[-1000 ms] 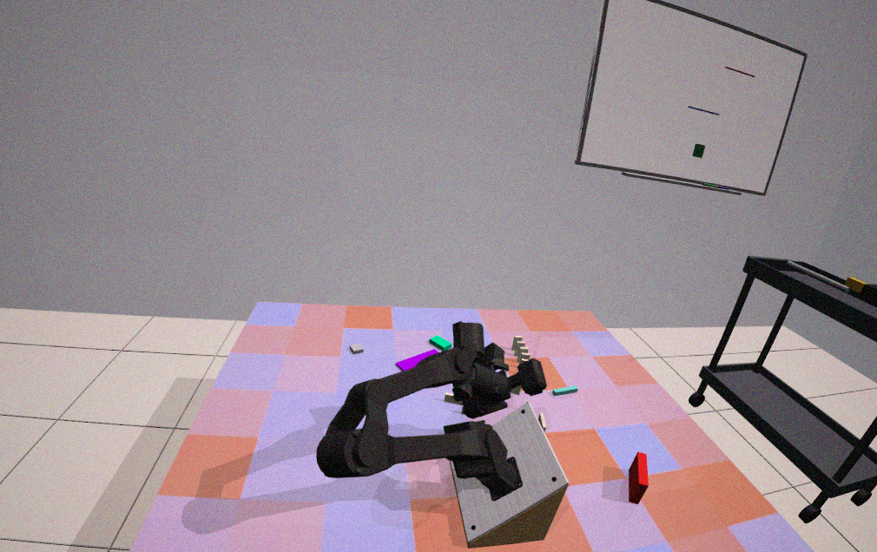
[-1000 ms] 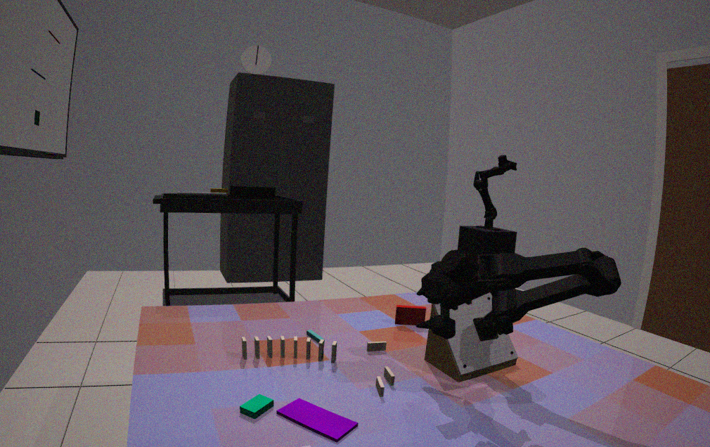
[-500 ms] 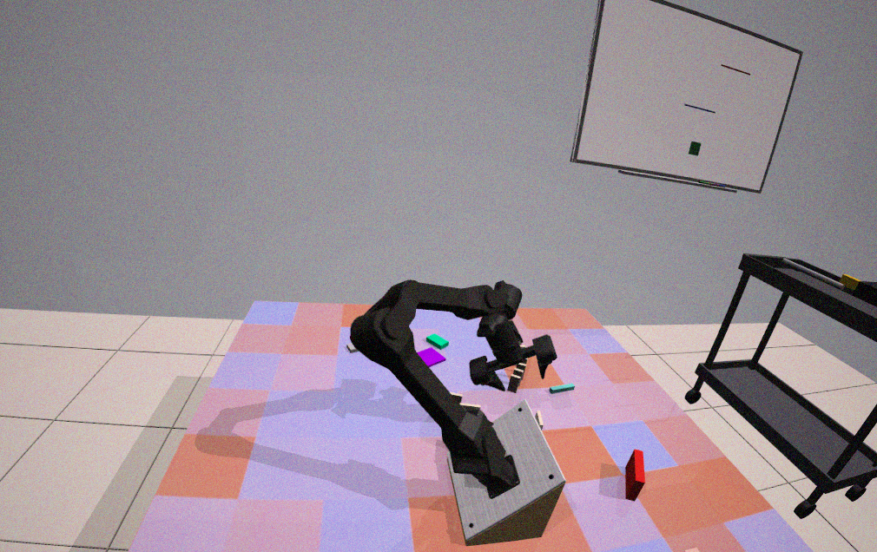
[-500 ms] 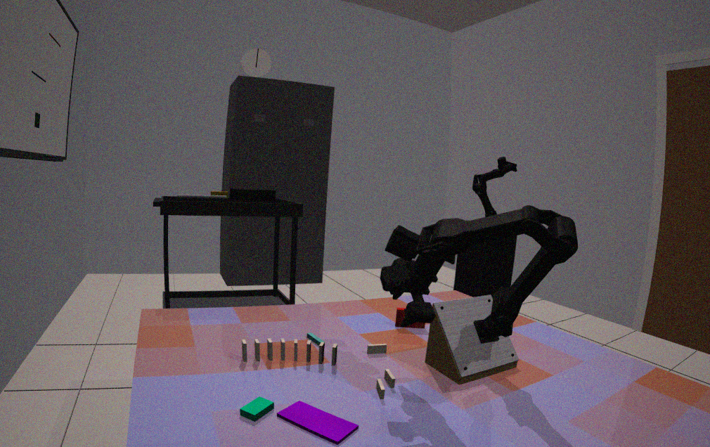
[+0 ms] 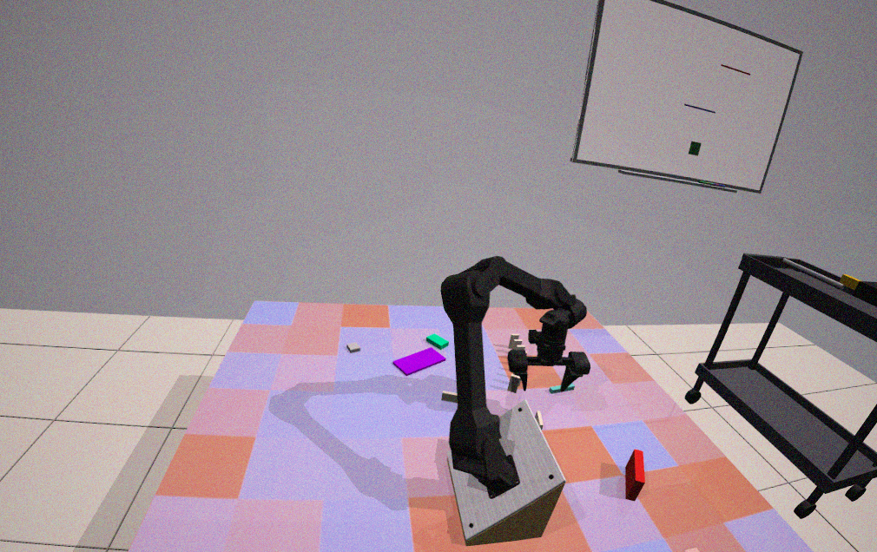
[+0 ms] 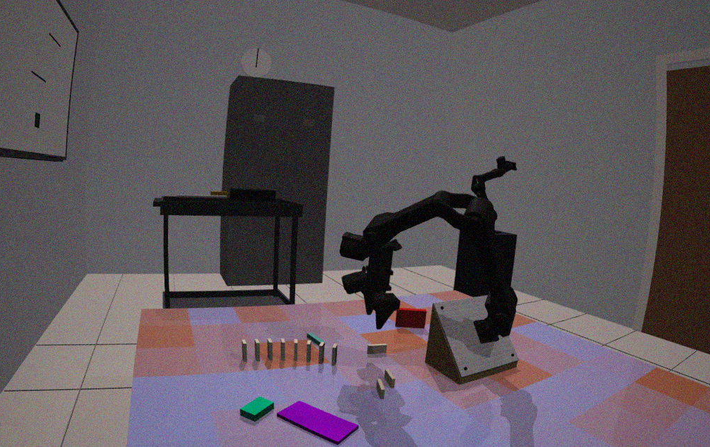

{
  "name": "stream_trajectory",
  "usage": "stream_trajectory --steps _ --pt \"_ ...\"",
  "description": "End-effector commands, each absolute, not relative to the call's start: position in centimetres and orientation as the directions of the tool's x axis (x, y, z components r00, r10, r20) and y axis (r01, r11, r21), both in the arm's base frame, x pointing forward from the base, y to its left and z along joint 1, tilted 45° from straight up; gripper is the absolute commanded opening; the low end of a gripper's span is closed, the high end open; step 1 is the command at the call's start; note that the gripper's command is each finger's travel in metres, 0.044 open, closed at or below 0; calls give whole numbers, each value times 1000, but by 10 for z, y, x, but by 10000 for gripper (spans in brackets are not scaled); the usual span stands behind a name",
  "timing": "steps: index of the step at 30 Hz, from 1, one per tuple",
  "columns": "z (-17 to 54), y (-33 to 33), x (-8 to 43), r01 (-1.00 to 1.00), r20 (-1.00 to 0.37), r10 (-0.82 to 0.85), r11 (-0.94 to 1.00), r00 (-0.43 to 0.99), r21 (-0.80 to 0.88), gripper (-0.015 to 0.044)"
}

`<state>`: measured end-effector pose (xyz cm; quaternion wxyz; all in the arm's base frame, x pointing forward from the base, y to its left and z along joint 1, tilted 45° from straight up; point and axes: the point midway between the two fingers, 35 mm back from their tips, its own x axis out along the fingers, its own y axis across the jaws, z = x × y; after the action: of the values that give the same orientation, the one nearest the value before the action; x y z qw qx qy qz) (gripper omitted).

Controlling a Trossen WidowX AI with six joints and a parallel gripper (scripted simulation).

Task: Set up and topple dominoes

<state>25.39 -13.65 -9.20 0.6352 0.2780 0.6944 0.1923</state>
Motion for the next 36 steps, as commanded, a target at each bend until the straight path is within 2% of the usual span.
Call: stream_trajectory --steps 1,6,12,34,36 --pt "-109 -138 255 146 -723 690 719 -31 679 440" --pt "-115 -133 256 146 -723 690 719 -31 679 440" --pt "-154 -93 253 145 -722 691 717 -30 681 440" --pt "-164 -79 250 145 -721 692 717 -31 682 440" --pt "-164 -79 250 145 -721 692 717 -31 682 387"
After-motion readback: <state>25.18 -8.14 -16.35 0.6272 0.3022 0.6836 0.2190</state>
